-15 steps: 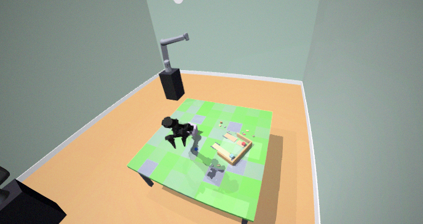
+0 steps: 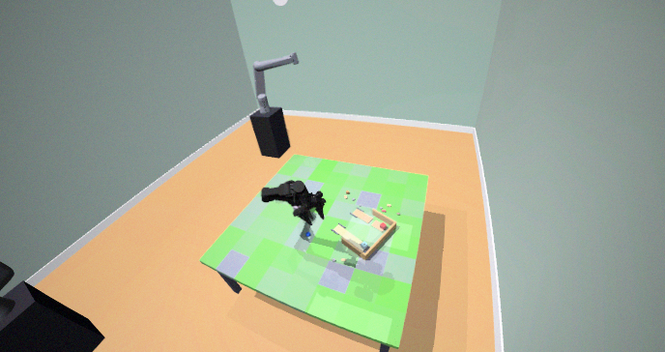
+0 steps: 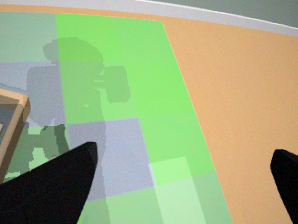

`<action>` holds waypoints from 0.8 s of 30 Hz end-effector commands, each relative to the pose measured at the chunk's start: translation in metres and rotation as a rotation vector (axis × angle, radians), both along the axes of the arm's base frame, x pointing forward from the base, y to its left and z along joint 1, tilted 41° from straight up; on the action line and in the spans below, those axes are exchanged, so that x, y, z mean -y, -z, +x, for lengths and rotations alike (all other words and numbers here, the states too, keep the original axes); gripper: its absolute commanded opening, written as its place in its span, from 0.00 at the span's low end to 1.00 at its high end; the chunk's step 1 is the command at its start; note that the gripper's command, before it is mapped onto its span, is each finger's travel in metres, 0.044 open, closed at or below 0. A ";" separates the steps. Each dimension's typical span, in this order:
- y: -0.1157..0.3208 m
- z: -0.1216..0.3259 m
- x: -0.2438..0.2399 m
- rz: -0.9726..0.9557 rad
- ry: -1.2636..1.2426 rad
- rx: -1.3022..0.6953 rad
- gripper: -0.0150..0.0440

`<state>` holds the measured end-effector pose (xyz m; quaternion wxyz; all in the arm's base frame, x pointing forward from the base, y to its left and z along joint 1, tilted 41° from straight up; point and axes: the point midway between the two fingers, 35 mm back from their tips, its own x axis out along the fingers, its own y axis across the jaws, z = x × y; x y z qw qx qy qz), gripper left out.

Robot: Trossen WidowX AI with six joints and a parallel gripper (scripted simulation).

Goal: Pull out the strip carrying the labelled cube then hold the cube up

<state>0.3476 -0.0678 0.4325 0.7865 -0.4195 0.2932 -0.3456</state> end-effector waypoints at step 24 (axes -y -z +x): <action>0.326 -0.033 -0.119 0.366 -0.294 -0.028 0.93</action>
